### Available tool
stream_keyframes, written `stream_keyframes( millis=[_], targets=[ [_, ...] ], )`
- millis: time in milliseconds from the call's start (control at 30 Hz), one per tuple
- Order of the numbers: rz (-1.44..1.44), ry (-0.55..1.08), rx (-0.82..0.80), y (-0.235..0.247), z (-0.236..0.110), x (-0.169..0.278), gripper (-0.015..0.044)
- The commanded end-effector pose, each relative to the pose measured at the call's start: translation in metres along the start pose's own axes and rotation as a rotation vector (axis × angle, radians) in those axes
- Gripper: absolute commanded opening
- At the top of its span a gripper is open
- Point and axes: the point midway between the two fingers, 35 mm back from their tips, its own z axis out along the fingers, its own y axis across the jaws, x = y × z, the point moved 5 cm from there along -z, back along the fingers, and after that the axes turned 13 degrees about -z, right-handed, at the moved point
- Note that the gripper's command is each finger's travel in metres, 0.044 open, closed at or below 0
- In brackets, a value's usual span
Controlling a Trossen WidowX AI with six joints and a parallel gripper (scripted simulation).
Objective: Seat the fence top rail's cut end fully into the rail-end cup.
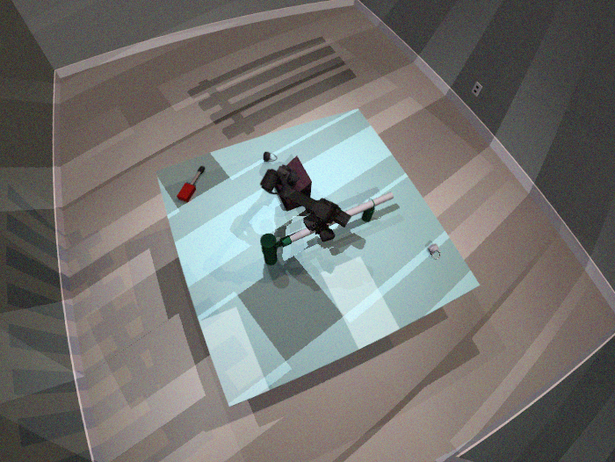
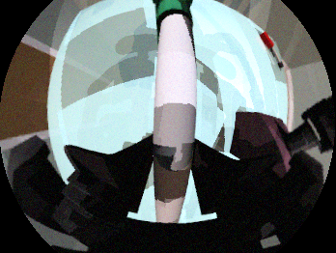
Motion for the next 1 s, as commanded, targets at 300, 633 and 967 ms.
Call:
stream_keyframes(
  millis=[300,633,967],
  targets=[
    [0.000,0.002,0.002,0.000,0.000,0.000,0.0000],
    [0.000,0.001,0.002,0.000,0.000,-0.007,0.0000],
    [0.000,0.001,0.002,0.001,-0.002,-0.015,0.0000]
  ],
)
